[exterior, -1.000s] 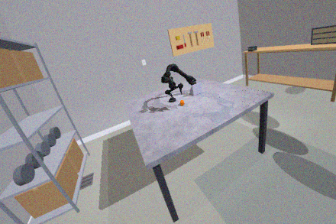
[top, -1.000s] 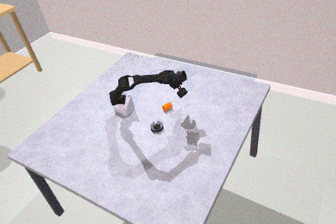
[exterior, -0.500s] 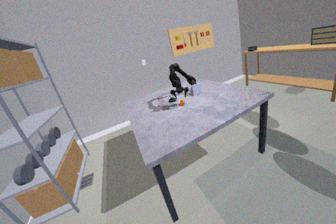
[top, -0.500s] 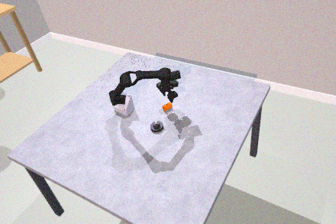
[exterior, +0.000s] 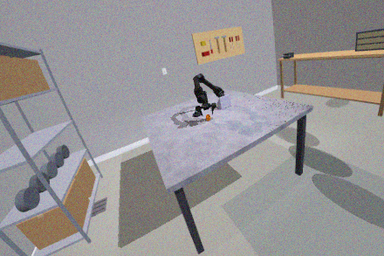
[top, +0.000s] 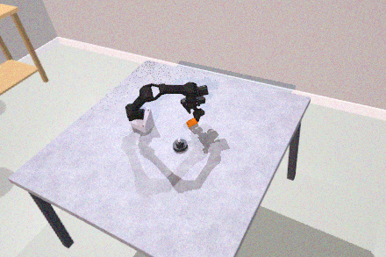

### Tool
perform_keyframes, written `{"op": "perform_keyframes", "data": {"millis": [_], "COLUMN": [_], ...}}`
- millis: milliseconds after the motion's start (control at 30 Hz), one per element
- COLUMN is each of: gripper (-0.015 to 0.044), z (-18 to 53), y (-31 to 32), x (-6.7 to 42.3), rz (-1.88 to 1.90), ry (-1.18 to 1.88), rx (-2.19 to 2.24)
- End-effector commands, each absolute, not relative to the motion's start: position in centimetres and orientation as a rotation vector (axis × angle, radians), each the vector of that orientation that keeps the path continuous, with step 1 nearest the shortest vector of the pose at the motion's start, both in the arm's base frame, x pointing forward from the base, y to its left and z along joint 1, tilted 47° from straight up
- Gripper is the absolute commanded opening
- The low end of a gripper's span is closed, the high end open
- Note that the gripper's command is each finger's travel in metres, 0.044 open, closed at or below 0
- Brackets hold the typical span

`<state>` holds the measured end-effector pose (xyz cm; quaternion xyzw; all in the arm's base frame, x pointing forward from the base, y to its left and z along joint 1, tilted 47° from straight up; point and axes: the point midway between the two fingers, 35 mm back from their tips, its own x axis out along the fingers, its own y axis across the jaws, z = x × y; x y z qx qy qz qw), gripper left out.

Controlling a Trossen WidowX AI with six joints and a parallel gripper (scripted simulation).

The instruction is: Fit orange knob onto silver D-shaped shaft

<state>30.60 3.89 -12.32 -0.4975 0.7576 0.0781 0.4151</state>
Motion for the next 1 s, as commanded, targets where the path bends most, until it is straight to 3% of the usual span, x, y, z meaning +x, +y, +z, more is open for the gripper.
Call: {"op": "perform_keyframes", "data": {"millis": [0,700,967], "gripper": [0.0440,0.0440,0.0240], "z": [-12.9,-15.1,-15.1], "y": [3.2,1.0,1.0], "x": [30.3,29.8,29.8], "rz": [0.199,0.197,0.197], "ry": [1.910,1.911,1.911], "rx": [-1.257,-1.258,-1.258]}}
